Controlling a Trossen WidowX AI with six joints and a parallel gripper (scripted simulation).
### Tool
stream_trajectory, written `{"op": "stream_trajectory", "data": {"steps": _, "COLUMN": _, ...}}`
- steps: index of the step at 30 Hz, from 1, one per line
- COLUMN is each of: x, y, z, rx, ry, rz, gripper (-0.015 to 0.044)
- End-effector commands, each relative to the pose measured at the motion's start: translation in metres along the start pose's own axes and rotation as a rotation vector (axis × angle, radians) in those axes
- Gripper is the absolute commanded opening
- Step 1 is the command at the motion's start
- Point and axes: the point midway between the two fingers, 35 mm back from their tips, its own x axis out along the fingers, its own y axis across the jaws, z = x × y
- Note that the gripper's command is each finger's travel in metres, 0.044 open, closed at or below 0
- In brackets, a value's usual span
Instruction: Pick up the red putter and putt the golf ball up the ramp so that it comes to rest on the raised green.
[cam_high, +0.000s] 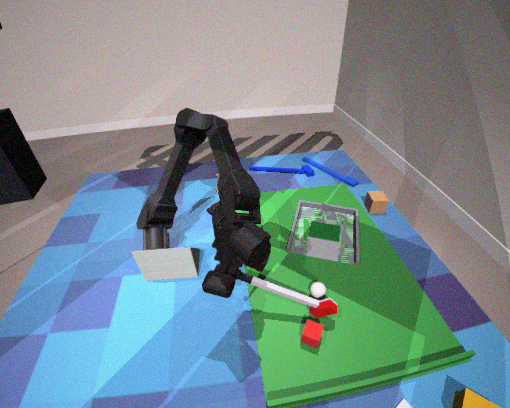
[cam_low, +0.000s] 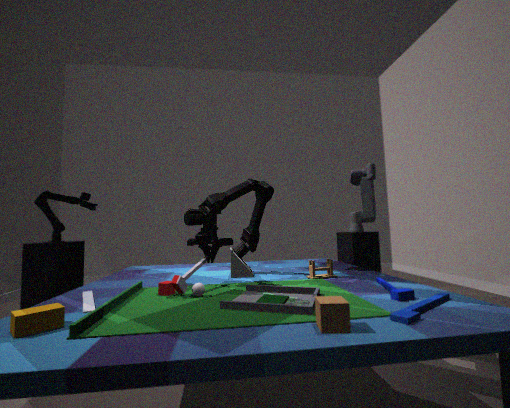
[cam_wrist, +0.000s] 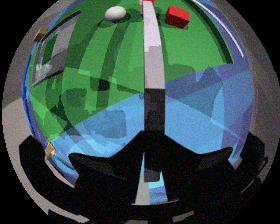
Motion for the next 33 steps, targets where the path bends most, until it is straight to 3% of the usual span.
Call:
{"op": "stream_trajectory", "data": {"steps": 1, "x": 0.006, "y": 0.0, "z": 0.001, "rx": 0.004, "ry": -0.007, "rz": 0.006, "gripper": 0.0}}
{"op": "stream_trajectory", "data": {"steps": 26, "x": 0.007, "y": -0.017, "z": -0.002, "rx": 0.01, "ry": -0.003, "rz": 0.01, "gripper": 0.0}}
{"op": "stream_trajectory", "data": {"steps": 33, "x": 0.003, "y": 0.051, "z": 0.007, "rx": 0.01, "ry": -0.01, "rz": 0.001, "gripper": 0.0}}
